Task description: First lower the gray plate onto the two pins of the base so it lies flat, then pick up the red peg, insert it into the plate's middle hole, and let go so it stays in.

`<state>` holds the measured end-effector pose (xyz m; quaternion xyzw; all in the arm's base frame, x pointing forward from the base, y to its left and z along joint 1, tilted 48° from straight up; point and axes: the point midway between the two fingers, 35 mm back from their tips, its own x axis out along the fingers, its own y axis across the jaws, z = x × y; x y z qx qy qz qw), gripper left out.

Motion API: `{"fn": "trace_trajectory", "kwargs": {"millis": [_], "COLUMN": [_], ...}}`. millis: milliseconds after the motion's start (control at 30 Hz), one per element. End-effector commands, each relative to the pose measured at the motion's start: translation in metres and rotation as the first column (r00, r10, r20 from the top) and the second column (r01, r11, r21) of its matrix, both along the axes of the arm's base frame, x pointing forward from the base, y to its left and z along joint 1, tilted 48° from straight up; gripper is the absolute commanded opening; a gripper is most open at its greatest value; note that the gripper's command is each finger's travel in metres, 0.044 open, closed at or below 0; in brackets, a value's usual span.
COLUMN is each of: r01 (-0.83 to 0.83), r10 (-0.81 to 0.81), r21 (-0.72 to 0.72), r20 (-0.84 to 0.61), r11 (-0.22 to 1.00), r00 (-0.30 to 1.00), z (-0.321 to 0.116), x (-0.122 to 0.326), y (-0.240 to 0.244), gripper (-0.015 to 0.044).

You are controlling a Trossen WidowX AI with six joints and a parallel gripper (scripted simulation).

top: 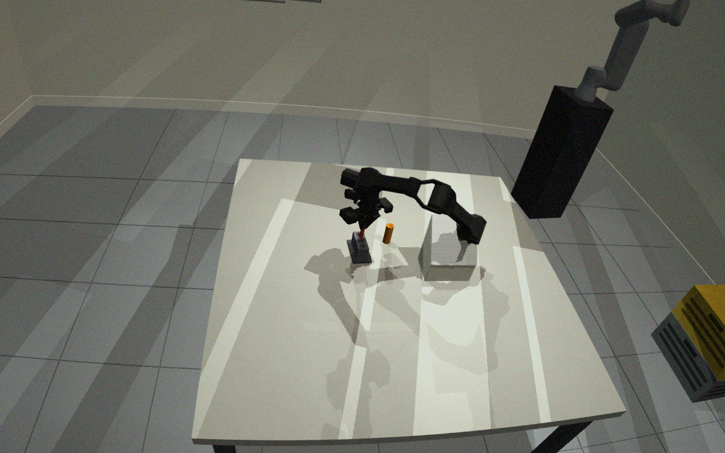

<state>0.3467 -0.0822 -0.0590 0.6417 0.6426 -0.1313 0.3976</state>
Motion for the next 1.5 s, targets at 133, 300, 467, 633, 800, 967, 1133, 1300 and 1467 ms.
{"fn": "trace_trajectory", "kwargs": {"millis": [133,300,467,633,800,967,1133,1300,1467], "r01": [-0.003,-0.003,-0.003,-0.001,0.000,-0.001,-0.002,-0.003,-0.004], "r10": [0.003,0.003,0.003,0.001,0.000,0.001,0.002,0.003,0.004], "r21": [0.001,0.001,0.001,0.002,0.002,0.002,0.002,0.002,0.000], "r20": [-0.004,-0.004,-0.004,-0.003,-0.003,-0.003,-0.004,-0.004,-0.002], "r11": [1.000,1.000,1.000,1.000,1.000,1.000,1.000,1.000,1.000], "r00": [1.000,1.000,1.000,1.000,1.000,1.000,1.000,1.000,1.000], "z": [-0.003,-0.003,-0.003,-0.002,-0.002,-0.006,-0.011,-0.015,-0.014], "x": [-0.001,-0.001,-0.001,0.000,0.000,0.000,0.000,0.000,0.001], "y": [0.000,0.000,0.000,0.000,0.000,0.003,0.009,0.013,0.012], "gripper": [0.0000,0.0000,0.0000,0.0000,0.0000,0.0000,0.0000,0.0000,0.0000]}}
